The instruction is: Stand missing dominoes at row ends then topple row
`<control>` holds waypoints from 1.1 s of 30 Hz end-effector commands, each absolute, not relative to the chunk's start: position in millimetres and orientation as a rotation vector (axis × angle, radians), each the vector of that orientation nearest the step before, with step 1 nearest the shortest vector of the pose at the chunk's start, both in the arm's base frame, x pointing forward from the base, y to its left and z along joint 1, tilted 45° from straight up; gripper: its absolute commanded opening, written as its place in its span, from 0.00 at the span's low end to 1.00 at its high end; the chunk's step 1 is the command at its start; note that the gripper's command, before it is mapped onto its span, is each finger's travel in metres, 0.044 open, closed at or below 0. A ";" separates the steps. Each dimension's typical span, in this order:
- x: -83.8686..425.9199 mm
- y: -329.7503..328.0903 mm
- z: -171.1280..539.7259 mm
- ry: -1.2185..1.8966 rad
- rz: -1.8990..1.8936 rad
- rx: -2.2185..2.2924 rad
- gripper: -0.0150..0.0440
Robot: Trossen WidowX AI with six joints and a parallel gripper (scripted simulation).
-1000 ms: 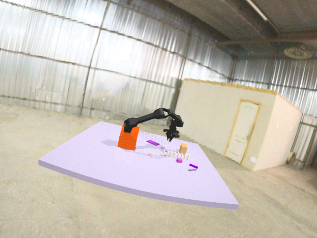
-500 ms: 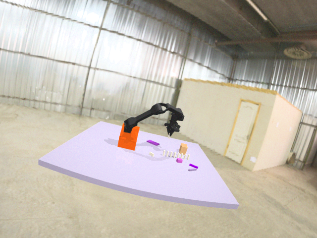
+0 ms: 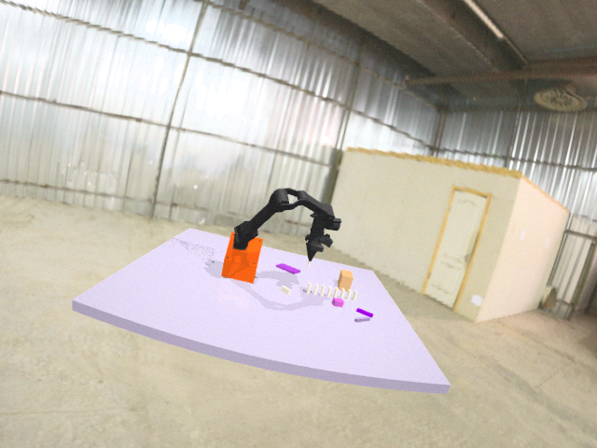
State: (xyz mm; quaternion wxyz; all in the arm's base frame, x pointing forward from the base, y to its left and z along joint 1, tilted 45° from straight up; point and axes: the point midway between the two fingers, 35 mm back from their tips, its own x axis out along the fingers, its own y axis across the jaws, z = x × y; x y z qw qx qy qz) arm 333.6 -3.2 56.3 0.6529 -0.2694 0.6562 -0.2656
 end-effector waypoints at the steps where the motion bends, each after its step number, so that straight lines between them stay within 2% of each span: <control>1: 332.6 -14.8 47.3 1.485 -0.614 -0.606 0.44; 20: 329.6 -96.3 -31.1 1.483 -0.620 -0.611 0.44; 33: 328.7 -99.1 -33.4 1.483 -0.622 -0.612 0.44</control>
